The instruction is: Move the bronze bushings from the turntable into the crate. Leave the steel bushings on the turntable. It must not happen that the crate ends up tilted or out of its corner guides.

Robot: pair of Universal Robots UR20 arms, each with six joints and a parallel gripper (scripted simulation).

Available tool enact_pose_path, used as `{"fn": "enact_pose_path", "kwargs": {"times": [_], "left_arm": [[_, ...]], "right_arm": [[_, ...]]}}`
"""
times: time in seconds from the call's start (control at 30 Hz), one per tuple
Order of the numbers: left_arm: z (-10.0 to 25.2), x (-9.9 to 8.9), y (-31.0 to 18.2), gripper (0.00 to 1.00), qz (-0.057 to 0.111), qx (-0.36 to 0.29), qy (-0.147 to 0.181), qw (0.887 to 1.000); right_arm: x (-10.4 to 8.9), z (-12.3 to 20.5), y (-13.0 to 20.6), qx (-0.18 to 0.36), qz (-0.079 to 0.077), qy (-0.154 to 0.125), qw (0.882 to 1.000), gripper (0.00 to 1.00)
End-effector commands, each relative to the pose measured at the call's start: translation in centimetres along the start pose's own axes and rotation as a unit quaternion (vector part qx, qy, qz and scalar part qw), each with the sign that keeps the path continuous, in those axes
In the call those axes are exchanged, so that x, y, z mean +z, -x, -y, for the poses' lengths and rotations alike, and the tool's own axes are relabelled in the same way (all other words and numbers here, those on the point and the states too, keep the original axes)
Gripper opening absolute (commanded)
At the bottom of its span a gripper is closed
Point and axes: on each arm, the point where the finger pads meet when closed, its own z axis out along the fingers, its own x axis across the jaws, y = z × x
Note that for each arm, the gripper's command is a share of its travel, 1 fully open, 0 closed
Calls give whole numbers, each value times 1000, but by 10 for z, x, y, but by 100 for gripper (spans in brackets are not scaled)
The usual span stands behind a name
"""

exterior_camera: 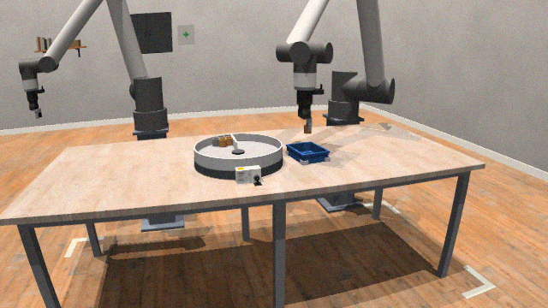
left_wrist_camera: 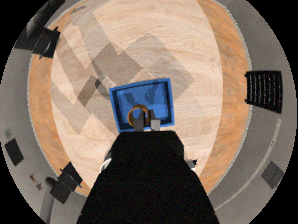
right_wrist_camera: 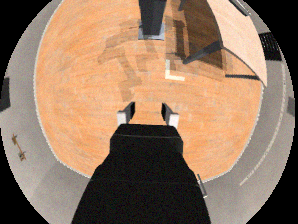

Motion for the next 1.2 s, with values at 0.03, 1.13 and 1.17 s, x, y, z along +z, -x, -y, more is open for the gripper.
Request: {"fn": "enact_pose_path", "kwargs": {"times": [0.03, 1.13, 1.17], "left_arm": [[0, -1, 0, 0, 0, 0, 0, 1000], [0, 41, 0, 0, 0, 0, 0, 1000], [0, 47, 0, 0, 0, 0, 0, 1000]], "right_arm": [[-1, 0, 0, 0, 0, 1, 1000, 100], [-1, 0, 0, 0, 0, 1, 1000, 100], [-1, 0, 0, 0, 0, 1, 1000, 100]]}}
